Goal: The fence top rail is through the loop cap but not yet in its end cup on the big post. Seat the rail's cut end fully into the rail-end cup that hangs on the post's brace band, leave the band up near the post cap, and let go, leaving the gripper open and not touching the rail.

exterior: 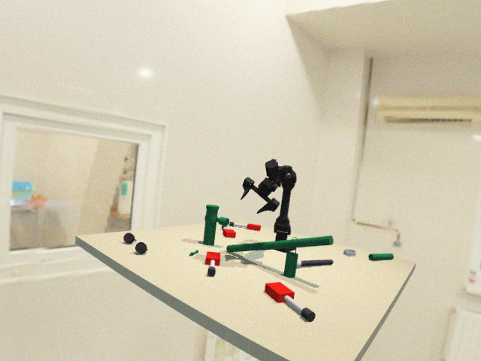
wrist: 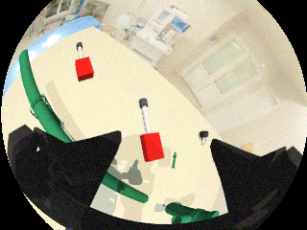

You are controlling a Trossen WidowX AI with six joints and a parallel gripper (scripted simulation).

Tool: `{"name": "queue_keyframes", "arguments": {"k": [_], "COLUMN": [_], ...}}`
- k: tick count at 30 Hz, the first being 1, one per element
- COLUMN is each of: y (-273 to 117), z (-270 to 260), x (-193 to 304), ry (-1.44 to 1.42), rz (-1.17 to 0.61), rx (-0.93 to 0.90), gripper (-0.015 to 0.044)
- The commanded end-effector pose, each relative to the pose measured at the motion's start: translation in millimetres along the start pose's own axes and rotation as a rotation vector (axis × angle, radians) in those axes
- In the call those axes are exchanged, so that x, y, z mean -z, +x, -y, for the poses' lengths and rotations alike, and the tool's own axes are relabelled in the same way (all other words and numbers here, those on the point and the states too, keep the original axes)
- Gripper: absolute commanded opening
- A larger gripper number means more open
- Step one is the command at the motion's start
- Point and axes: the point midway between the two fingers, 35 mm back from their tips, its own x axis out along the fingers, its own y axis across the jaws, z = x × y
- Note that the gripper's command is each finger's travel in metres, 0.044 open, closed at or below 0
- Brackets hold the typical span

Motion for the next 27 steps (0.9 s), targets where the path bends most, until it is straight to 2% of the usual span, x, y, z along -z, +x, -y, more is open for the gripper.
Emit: {"name": "queue_keyframes", "arguments": {"k": [1, 4, 16, 20, 27], "y": [-28.2, -42.8, -43.2, -40.5, -36.5], "z": [18.7, 21.4, 22.4, 33.2, 65.7], "x": [65.7, 85.6, 87.6, 99.4, 138.8], "ry": [0.461, 0.622, 0.619, 0.462, -0.027], "rz": [-0.237, -0.325, -0.329, -0.319, -0.257], "rx": [-0.170, -0.209, -0.212, -0.244, -0.341], "gripper": [0.0440, 0.0440, 0.0440, 0.0440, 0.0440]}}
